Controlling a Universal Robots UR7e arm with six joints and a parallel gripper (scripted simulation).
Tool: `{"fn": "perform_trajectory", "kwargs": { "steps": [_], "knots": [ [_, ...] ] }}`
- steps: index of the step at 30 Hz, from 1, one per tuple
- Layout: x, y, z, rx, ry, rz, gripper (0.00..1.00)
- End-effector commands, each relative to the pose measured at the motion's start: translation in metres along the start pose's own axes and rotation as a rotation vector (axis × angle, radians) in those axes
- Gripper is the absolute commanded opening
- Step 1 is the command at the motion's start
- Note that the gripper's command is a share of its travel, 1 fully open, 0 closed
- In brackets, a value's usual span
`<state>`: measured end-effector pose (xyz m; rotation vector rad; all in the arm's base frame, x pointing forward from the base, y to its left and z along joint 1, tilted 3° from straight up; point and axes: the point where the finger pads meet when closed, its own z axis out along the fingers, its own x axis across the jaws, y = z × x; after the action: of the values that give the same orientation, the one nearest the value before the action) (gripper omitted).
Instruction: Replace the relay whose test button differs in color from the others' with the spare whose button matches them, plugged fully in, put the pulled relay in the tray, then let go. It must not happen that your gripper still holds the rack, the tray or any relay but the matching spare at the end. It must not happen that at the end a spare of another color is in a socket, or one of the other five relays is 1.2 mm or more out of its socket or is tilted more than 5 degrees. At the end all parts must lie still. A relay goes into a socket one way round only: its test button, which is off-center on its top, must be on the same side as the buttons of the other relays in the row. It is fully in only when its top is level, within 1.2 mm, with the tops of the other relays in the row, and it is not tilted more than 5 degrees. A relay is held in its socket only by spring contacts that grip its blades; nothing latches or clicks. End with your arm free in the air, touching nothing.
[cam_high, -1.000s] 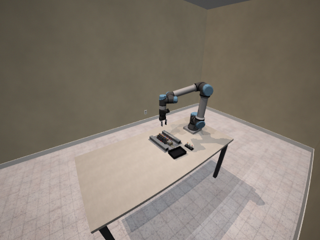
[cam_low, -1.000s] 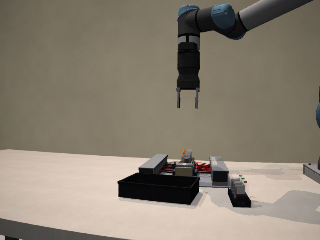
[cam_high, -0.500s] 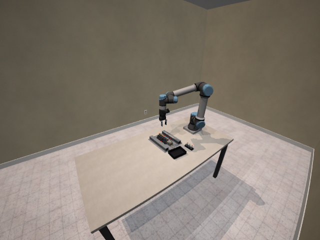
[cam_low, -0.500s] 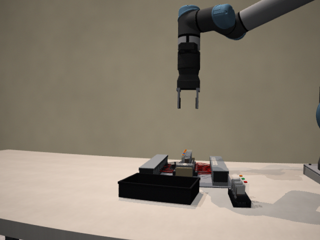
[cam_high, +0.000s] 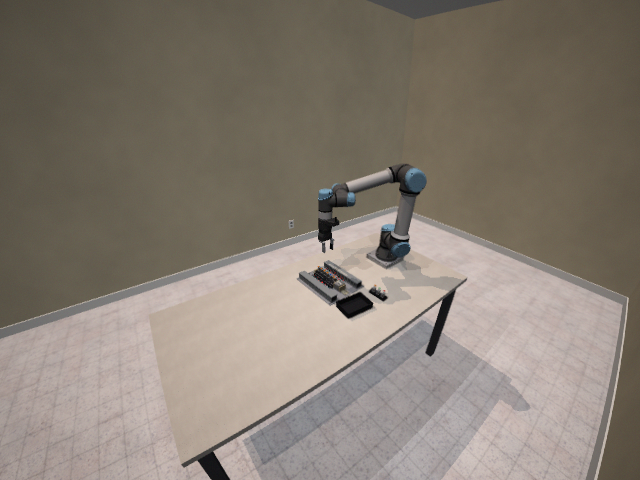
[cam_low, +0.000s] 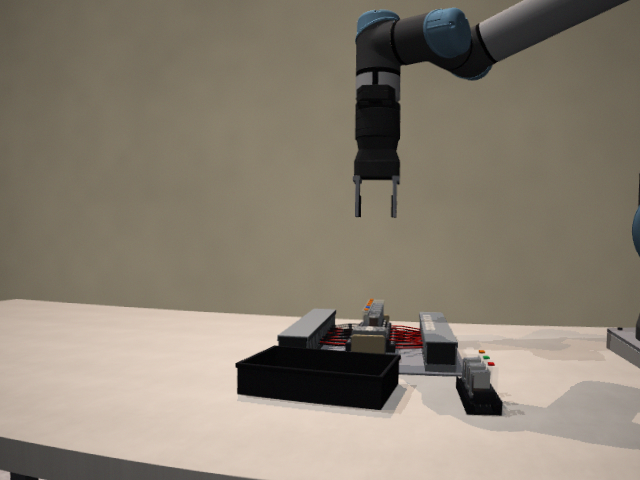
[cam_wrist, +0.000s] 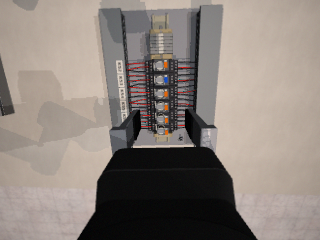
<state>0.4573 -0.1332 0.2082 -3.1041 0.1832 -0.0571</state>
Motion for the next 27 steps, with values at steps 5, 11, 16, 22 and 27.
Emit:
{"fn": "perform_trajectory", "kwargs": {
  "steps": [5, 11, 16, 22, 27],
  "knots": [
    [0.0, -0.004, 0.011, -0.001, 0.001, 0.0, 1.0],
    [0.0, -0.022, 0.055, -0.001, 0.001, 0.0, 1.0],
    [0.0, -0.022, 0.055, -0.001, 0.001, 0.0, 1.0],
    [0.0, -0.026, 0.066, 0.0, 0.0, 0.0, 1.0],
    [0.0, -0.044, 0.111, -0.001, 0.001, 0.0, 1.0]
  ]
}}
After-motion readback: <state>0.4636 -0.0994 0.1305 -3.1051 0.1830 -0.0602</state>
